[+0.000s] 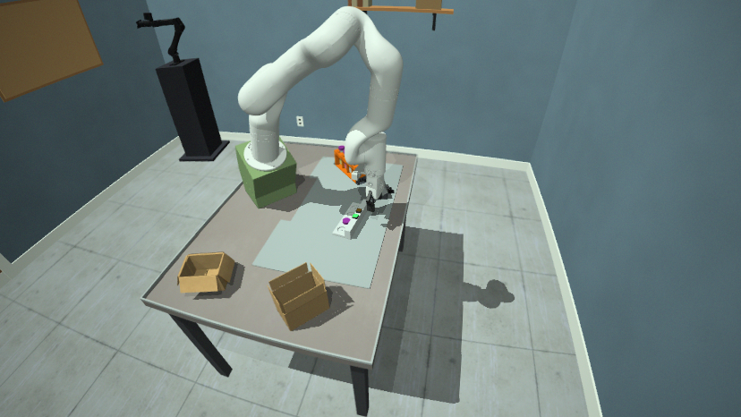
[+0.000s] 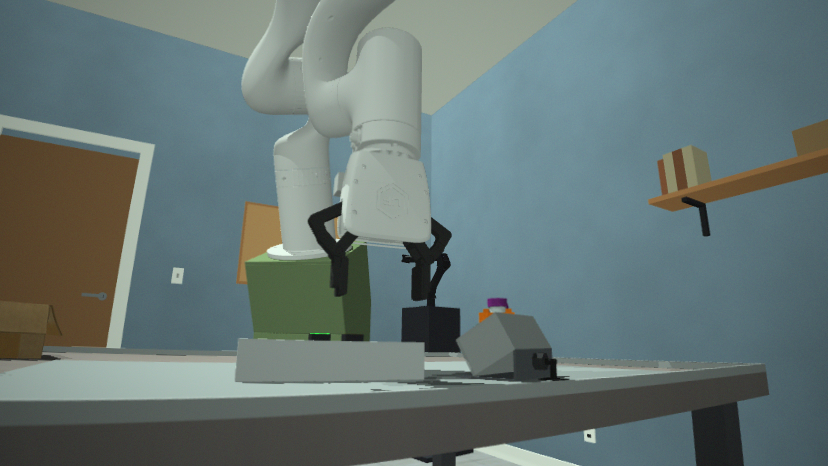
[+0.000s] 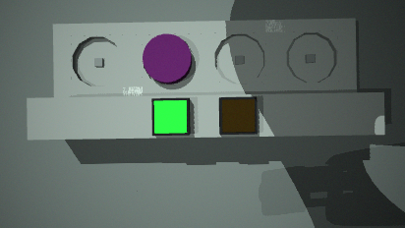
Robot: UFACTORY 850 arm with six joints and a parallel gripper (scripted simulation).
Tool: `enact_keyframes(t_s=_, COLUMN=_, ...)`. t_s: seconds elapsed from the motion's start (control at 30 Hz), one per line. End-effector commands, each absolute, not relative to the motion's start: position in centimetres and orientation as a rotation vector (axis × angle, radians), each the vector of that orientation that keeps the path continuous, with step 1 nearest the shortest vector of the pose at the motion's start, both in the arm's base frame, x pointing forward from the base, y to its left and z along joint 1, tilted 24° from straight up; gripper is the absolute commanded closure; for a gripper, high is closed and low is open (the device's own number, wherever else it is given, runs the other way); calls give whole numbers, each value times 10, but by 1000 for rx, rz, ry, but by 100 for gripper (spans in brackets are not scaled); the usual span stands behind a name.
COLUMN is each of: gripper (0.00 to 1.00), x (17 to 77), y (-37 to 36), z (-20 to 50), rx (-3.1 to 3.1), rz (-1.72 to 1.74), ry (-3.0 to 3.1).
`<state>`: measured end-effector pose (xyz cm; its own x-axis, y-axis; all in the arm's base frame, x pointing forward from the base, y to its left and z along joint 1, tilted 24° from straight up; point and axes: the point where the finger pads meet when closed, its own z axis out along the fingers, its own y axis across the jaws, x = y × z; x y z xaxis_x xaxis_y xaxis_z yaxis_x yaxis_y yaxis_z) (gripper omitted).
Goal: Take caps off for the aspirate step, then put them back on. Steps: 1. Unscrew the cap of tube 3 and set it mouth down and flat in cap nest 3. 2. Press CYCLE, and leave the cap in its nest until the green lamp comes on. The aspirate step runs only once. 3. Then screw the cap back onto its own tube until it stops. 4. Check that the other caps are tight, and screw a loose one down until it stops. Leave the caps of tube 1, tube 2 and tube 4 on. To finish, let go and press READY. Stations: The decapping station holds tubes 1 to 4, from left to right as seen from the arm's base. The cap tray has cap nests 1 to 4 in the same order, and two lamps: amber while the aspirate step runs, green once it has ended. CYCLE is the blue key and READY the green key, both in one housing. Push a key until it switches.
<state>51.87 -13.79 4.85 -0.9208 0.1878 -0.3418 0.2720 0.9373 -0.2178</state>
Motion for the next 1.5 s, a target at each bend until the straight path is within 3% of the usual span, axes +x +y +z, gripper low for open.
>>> enact_keyframes(t_s=0.0, gripper=0, x=519, y=-138, z=49, rx=338, rz=-376, ry=2773)
enact_keyframes(t_s=0.63, gripper=0, x=519, y=-138, z=49, rx=338, rz=-376, ry=2773)
enact_keyframes(t_s=0.67, gripper=54, x=511, y=-139, z=51, rx=338, rz=-376, ry=2774)
enact_keyframes(t_s=1.47, gripper=54, x=408, y=-149, z=82, rx=338, rz=-376, ry=2774)
